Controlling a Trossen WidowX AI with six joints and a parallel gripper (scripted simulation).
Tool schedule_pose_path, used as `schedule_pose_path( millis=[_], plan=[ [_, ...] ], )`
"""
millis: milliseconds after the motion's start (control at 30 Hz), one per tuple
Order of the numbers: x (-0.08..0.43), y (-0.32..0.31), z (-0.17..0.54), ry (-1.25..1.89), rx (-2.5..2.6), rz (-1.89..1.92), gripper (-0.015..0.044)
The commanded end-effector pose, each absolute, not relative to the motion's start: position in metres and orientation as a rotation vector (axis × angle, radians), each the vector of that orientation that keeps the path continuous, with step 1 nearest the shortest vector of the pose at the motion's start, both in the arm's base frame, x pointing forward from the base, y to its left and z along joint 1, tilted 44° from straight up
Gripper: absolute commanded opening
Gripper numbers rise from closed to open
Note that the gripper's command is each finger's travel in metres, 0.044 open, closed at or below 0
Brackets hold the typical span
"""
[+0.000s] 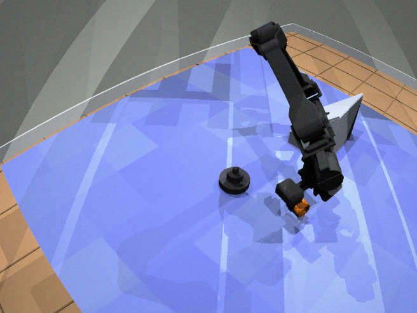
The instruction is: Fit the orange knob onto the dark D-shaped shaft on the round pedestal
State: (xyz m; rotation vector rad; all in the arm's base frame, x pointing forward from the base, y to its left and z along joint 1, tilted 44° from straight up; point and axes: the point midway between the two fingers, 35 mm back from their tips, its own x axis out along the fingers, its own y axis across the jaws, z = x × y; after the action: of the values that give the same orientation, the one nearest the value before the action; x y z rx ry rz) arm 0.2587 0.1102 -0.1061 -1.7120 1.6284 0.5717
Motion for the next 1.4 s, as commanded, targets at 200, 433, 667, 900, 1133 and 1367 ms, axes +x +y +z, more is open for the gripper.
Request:
schedule_pose_path(
  millis=[200,433,667,900,1133,1367],
  plan=[
    [0.26,0.098,-0.118,1.63,-1.722,0.573,0.044],
    [0.26,0.09,-0.126,1.63,-1.723,0.572,0.044],
    [0.261,0.087,-0.128,1.631,-1.723,0.572,0.0361],
    [0.261,0.087,-0.128,1.631,-1.723,0.572,0.024],
    [0.261,0.087,-0.128,1.631,-1.723,0.572,0.0227],
    [0.261,0.087,-0.128,1.631,-1.723,0.572,0.018]
  ],
)
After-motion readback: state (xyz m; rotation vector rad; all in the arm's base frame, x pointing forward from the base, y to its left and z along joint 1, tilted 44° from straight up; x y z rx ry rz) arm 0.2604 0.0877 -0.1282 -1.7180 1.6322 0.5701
